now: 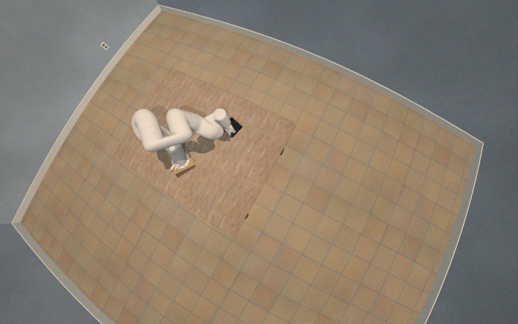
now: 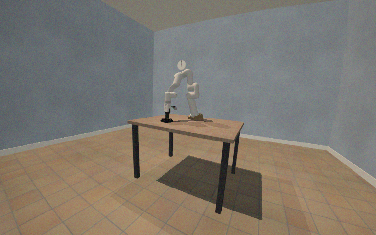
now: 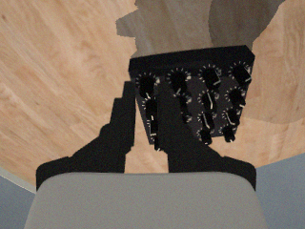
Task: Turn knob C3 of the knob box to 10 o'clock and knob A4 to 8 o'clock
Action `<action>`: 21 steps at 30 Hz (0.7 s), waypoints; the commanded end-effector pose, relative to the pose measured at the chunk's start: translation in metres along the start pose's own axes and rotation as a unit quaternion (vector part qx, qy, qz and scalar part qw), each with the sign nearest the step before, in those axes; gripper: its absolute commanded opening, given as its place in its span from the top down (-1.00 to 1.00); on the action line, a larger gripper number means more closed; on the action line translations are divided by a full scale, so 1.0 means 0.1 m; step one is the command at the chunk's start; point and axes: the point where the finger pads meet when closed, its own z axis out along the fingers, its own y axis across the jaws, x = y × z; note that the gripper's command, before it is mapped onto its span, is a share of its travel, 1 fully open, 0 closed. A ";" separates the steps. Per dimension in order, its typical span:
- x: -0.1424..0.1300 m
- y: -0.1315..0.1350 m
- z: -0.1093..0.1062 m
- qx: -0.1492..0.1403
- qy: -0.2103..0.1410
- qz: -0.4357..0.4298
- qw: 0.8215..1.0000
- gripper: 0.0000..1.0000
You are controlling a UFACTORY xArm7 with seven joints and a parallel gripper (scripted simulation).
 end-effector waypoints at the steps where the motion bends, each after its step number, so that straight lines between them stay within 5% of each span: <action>1: -0.01 0.00 0.00 0.000 -0.001 0.000 1.000 0.61; 21: -0.01 0.00 0.10 0.000 -0.001 0.000 1.000 0.61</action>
